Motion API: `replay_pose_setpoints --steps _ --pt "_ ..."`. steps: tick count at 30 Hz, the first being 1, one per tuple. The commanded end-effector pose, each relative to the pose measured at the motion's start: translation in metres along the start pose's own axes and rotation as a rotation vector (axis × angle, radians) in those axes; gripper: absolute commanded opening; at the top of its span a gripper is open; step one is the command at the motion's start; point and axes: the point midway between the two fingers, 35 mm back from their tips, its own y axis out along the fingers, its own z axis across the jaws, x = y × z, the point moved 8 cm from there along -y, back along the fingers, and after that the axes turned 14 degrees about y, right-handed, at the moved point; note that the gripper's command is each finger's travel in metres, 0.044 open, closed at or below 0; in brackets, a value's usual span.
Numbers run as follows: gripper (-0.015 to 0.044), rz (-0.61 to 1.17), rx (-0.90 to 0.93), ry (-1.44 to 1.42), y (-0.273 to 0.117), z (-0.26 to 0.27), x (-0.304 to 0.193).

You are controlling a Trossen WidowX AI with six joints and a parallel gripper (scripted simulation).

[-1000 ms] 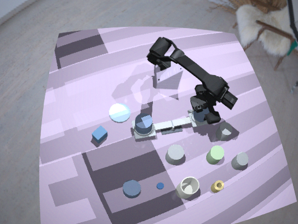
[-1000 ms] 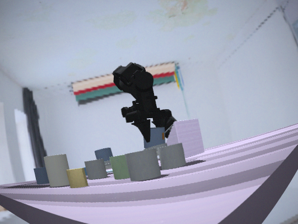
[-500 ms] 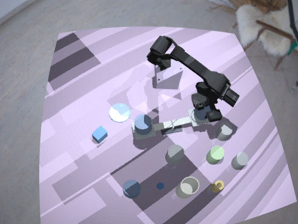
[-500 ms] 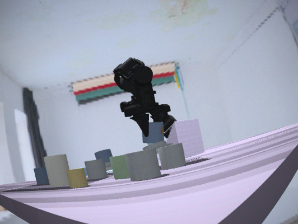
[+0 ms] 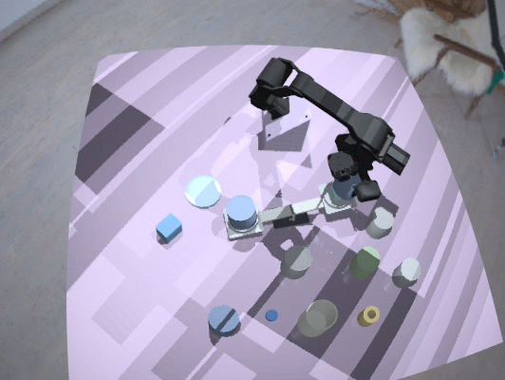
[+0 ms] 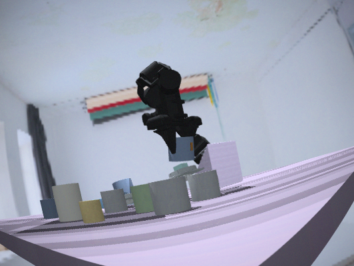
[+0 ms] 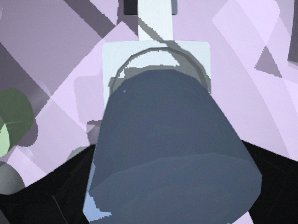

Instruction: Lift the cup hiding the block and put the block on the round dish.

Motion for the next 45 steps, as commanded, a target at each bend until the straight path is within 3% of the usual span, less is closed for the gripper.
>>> replay_pose_setpoints --steps 1,27,45 --pt "0.0000 0.015 0.007 0.009 -0.012 0.000 0.001" --pt "0.0000 0.013 0.007 0.009 -0.045 -0.005 0.004" --pt "0.0000 -0.001 0.001 0.000 -0.038 -0.005 0.003"
